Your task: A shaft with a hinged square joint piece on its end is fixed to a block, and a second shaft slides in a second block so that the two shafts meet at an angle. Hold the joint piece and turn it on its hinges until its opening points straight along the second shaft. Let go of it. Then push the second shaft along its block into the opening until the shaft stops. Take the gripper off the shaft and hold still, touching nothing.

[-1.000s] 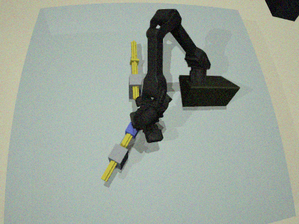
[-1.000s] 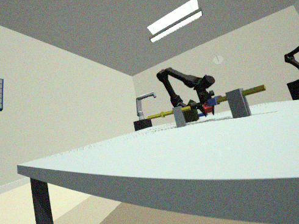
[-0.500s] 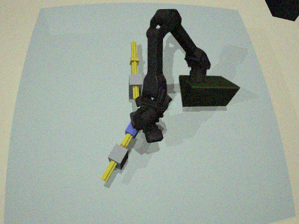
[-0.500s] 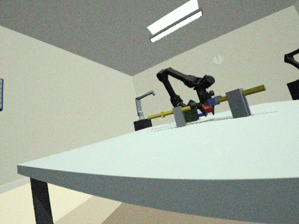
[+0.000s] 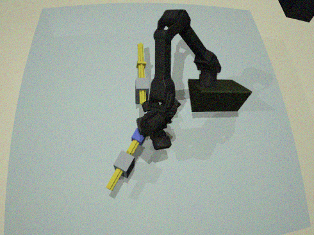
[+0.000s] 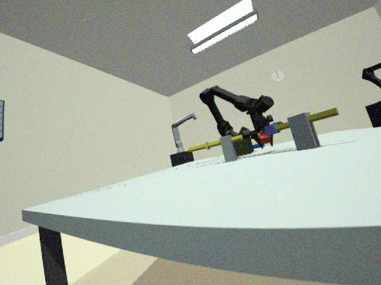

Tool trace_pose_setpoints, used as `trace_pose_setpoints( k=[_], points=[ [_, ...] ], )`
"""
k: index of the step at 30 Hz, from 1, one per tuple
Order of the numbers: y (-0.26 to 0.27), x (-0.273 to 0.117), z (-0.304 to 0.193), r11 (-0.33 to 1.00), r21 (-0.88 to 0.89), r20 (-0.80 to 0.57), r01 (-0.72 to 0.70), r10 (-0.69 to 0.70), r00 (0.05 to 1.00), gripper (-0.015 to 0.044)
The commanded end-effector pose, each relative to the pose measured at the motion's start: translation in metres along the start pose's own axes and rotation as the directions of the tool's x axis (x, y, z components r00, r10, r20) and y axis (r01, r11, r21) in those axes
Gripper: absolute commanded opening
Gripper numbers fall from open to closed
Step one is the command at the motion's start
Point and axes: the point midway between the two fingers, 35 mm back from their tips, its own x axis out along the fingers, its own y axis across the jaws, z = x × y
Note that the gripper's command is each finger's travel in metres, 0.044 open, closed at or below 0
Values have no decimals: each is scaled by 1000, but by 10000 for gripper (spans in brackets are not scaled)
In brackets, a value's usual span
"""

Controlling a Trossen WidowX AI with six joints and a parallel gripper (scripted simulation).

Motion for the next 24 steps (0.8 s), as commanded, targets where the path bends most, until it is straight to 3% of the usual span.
trace_pose_setpoints(
  k=[1,24],
  points=[
    [0,0,0,1000,-4,-2,-1,1,1000,0],
    [-13,-9,-4,955,-286,-201,-80,22,979,0]
  ],
)
